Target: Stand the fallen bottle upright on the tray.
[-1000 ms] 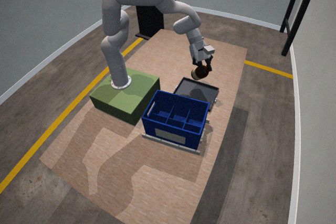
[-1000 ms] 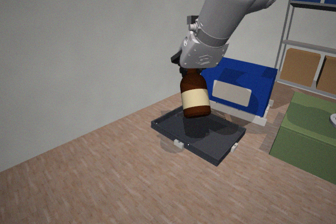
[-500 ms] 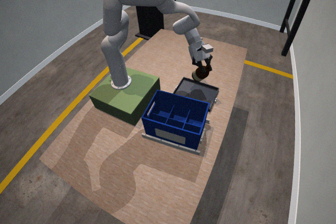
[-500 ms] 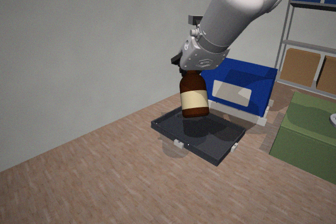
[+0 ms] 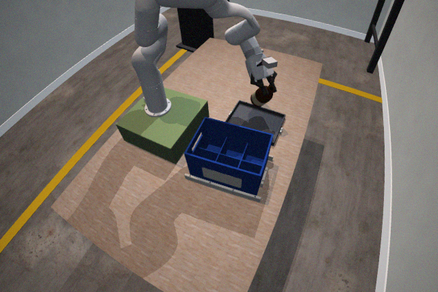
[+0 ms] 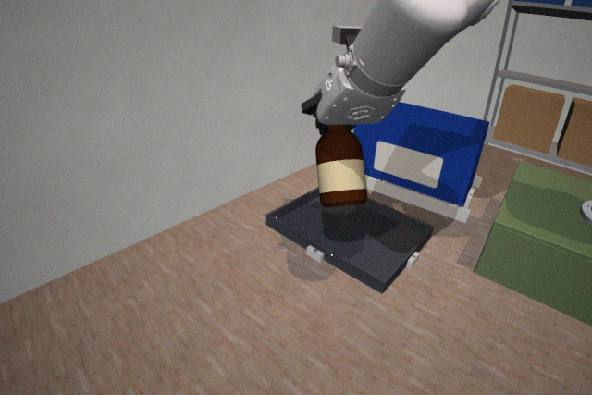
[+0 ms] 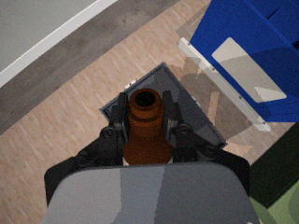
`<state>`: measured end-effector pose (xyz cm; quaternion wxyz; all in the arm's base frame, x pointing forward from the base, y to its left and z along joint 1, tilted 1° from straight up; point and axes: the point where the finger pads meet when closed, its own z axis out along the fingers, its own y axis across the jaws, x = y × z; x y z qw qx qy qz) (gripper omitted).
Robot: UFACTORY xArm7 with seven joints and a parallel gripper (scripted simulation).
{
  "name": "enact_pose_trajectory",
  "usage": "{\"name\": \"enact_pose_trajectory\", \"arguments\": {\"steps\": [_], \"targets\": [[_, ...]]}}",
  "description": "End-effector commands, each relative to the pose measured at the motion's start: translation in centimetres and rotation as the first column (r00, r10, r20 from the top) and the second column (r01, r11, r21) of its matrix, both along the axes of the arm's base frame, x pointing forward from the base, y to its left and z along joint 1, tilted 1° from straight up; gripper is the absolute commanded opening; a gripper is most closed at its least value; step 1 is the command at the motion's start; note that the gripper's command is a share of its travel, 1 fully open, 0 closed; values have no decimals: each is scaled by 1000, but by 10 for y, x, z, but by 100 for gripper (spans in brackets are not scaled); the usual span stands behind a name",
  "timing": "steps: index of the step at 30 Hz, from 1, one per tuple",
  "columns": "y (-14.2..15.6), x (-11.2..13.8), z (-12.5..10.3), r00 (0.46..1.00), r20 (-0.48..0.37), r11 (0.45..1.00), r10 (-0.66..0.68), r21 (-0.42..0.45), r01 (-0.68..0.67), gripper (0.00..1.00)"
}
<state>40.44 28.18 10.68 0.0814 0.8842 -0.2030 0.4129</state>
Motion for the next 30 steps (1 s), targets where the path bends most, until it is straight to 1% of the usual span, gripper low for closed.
{"name": "enact_pose_trajectory", "arguments": {"steps": [1, 16, 30], "targets": [[1, 1, 2, 1000, 3, 1000, 0, 2, 0, 0], [1, 1, 1, 1000, 11, 1000, -1, -3, 1, 0], [0, 0, 0, 998, 68, 999, -4, -34, 7, 0]]}}
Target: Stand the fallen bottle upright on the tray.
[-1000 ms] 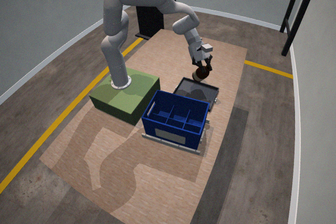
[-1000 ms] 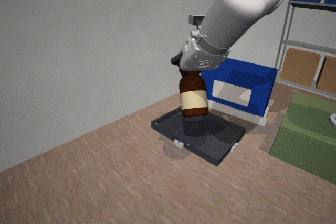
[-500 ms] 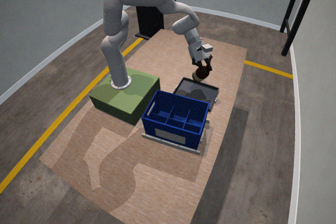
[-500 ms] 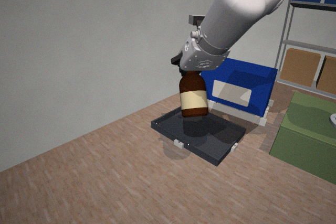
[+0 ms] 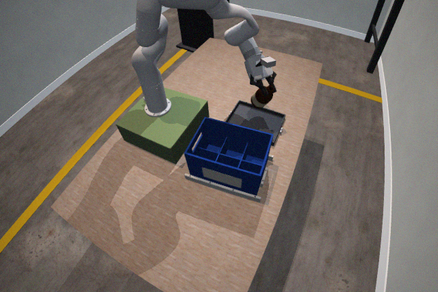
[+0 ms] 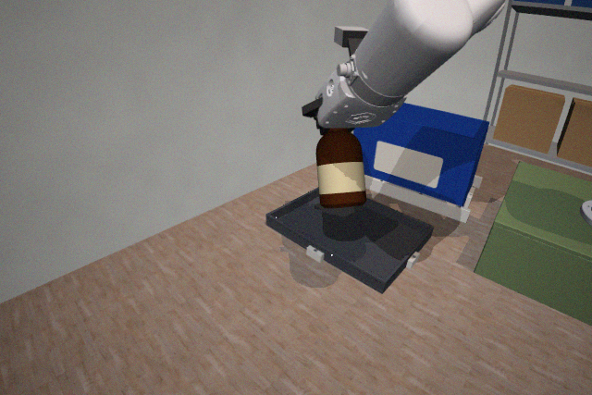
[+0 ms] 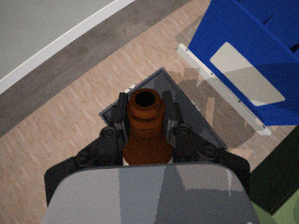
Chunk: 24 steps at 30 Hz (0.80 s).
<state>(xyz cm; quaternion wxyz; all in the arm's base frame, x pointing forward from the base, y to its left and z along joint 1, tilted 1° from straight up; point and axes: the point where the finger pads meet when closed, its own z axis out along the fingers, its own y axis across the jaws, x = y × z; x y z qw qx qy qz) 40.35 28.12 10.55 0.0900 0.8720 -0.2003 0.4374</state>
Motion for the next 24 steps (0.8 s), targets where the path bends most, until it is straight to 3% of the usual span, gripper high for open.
{"name": "enact_pose_trajectory", "arguments": {"steps": [1, 24], "targets": [[1, 1, 2, 1000, 25, 1000, -2, -8, 2, 0], [2, 0, 3, 994, 111, 999, 2, -42, 2, 0]]}}
